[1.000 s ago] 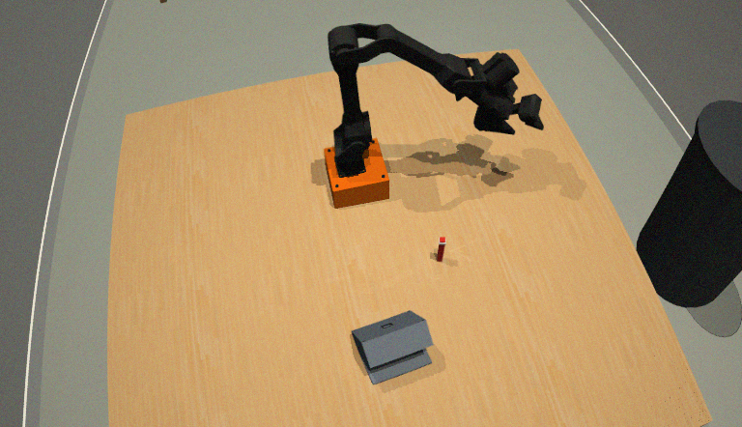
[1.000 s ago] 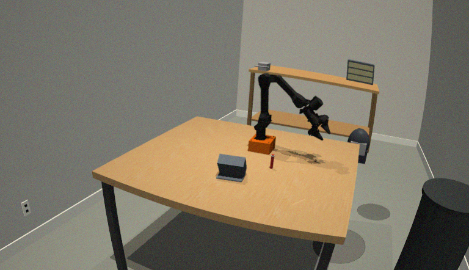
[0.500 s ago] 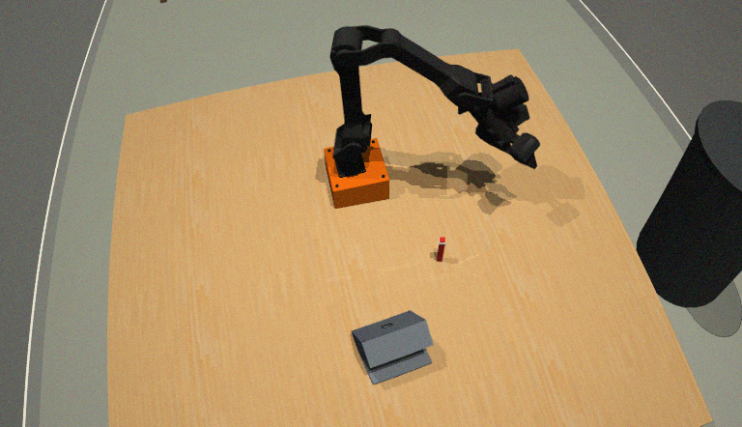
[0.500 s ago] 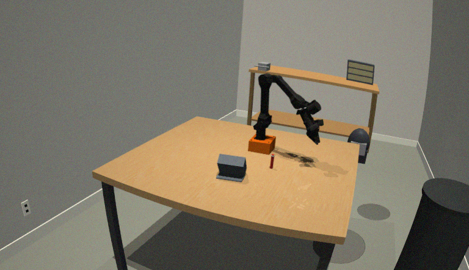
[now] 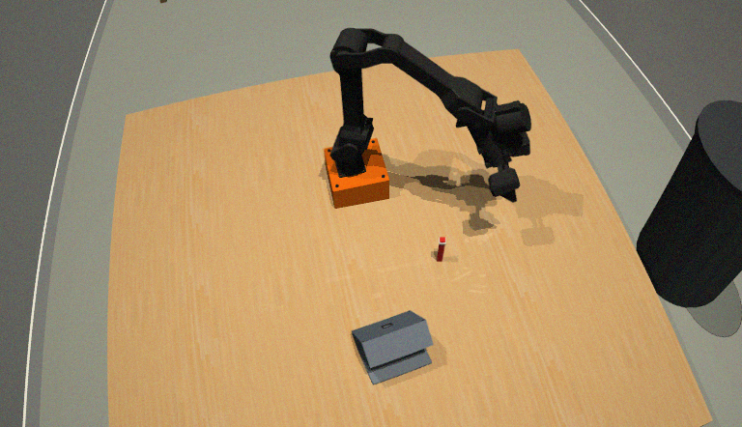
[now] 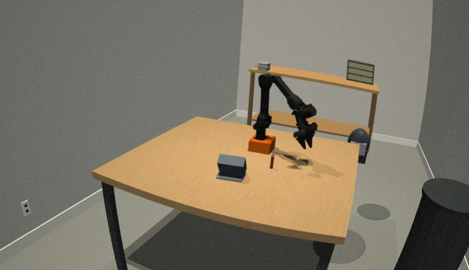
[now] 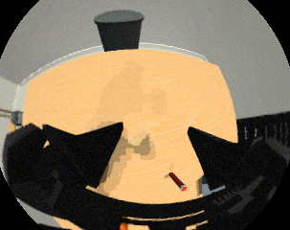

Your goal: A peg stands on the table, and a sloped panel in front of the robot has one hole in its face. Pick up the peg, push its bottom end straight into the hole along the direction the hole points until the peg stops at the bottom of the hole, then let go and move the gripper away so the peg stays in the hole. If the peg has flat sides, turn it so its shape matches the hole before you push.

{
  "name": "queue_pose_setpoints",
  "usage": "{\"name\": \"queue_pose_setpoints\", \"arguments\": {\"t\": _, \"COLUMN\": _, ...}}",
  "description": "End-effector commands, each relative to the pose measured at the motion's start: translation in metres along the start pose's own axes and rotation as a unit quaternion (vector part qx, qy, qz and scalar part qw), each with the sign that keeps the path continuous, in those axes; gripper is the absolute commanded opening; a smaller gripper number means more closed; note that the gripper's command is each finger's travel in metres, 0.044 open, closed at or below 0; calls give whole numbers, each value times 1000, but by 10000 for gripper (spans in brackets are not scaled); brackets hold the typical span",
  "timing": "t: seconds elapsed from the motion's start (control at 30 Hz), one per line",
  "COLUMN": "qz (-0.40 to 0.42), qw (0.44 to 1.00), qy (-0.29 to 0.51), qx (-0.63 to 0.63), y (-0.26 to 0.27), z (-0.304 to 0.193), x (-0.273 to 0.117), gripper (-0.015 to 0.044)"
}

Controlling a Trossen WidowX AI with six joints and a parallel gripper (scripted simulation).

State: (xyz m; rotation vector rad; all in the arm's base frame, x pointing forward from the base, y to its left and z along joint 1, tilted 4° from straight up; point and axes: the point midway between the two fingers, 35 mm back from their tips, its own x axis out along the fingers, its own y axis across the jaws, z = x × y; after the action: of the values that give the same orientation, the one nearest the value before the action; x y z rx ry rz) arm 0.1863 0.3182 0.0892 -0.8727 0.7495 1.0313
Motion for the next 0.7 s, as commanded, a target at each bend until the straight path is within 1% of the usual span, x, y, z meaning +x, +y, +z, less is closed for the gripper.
{"name": "queue_pose_setpoints", "arguments": {"t": 0.0, "qz": -1, "qw": 997, "qy": 28, "qx": 69, "y": -13, "z": -13, "x": 2, "gripper": 440}}
{"name": "queue_pose_setpoints", "arguments": {"t": 0.33, "qz": -16, "qw": 967, "qy": 86, "qx": 238, "y": -44, "z": -44, "x": 1, "gripper": 440}}
{"name": "queue_pose_setpoints", "arguments": {"t": 0.67, "qz": -40, "qw": 905, "qy": 139, "qx": 399, "y": -70, "z": -75, "x": -5, "gripper": 440}}
